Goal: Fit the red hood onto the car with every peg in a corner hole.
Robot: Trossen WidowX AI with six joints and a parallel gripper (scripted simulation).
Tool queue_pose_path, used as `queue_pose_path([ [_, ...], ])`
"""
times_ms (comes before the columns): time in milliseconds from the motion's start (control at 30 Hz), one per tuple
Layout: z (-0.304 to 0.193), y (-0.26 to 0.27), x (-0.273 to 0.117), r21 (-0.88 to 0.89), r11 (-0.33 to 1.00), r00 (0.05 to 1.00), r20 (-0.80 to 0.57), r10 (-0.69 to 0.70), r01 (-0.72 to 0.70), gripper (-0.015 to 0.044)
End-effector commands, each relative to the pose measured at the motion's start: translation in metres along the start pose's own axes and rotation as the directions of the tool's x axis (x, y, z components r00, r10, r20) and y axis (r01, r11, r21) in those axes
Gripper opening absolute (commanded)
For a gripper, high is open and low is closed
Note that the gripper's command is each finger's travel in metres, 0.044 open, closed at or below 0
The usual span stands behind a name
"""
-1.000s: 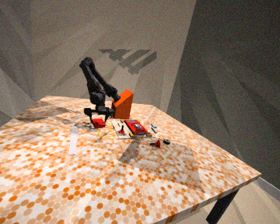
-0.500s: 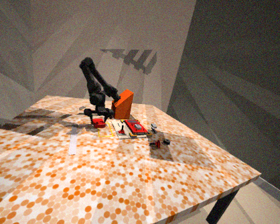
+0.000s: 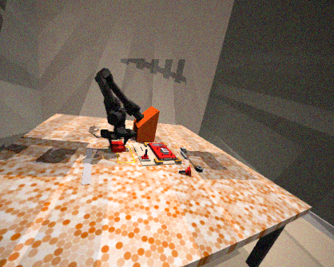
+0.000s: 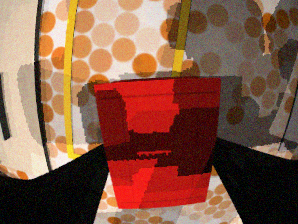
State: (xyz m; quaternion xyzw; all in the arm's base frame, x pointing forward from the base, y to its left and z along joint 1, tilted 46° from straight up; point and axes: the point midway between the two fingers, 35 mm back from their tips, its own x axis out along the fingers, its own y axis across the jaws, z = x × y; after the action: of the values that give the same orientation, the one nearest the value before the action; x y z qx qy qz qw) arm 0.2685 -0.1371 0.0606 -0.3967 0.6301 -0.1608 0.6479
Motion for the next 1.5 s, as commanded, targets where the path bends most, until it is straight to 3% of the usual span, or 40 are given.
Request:
queue_pose_path([
  [0, 0.0, -0.001, -0.003, 0.005, 1.0, 1.0, 0.001, -0.002, 0.002, 0.0111],
  [167, 0.001, -0.001, -0.012, 0.005, 1.0, 1.0, 0.001, -0.002, 0.002, 0.0],
  [1067, 0.001, -0.001, -0.084, 0.005, 1.0, 1.0, 0.002, 0.001, -0.001, 0.0],
  [1467, 0.004, 0.004, -0.094, -0.001, 1.0, 1.0, 0.0, 0.009, -0.009, 0.0],
])
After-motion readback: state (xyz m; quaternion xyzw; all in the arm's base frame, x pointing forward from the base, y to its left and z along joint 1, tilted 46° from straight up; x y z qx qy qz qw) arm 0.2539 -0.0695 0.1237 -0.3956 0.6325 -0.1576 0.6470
